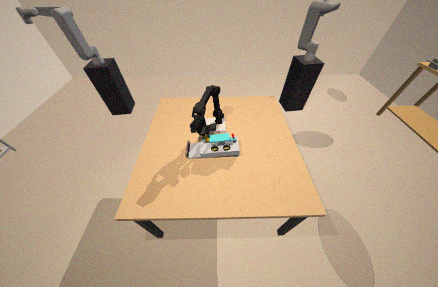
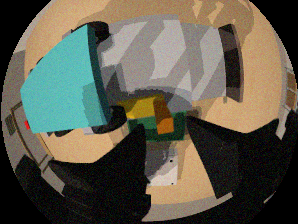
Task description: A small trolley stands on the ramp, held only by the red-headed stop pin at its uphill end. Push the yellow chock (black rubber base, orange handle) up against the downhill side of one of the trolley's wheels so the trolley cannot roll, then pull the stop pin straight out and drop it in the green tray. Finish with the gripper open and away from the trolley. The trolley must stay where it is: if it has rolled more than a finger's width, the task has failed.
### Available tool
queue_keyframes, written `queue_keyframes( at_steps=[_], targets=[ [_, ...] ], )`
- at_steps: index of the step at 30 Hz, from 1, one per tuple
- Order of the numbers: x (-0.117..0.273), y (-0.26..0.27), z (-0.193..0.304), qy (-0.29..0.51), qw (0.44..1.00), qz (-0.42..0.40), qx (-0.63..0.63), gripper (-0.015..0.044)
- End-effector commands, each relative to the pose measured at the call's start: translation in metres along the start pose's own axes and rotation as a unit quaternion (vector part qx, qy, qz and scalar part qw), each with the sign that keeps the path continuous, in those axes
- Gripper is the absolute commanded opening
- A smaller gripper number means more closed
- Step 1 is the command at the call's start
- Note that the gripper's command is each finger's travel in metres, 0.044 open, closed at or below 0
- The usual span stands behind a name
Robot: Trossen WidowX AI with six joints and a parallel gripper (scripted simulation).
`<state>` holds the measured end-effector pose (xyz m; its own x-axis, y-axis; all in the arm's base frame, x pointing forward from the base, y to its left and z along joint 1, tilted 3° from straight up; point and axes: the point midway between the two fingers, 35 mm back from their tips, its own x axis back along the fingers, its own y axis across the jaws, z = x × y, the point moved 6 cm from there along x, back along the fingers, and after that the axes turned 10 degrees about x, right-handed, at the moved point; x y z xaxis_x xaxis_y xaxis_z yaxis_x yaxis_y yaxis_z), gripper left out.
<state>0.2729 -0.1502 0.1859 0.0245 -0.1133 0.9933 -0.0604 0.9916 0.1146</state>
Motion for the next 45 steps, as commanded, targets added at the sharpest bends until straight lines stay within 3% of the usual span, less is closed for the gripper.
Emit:
queue_keyframes(
  at_steps=[1,6,10,14,29,45],
  targets=[
    [0.015,0.000,0.000,-0.004,1.000,0.000,0.003,0.0190],
    [0.028,0.001,-0.001,-0.004,1.000,0.000,0.003,0.0190],
    [0.019,0.000,0.000,-0.003,1.000,0.002,0.000,0.0295],
    [0.036,0.005,0.002,-0.052,0.999,-0.001,-0.001,0.0190],
    [0.043,0.053,-0.029,-0.047,0.970,-0.044,-0.236,0.0190],
    [0.049,0.119,-0.055,-0.002,0.859,-0.081,-0.506,0.0190]
  ],
)
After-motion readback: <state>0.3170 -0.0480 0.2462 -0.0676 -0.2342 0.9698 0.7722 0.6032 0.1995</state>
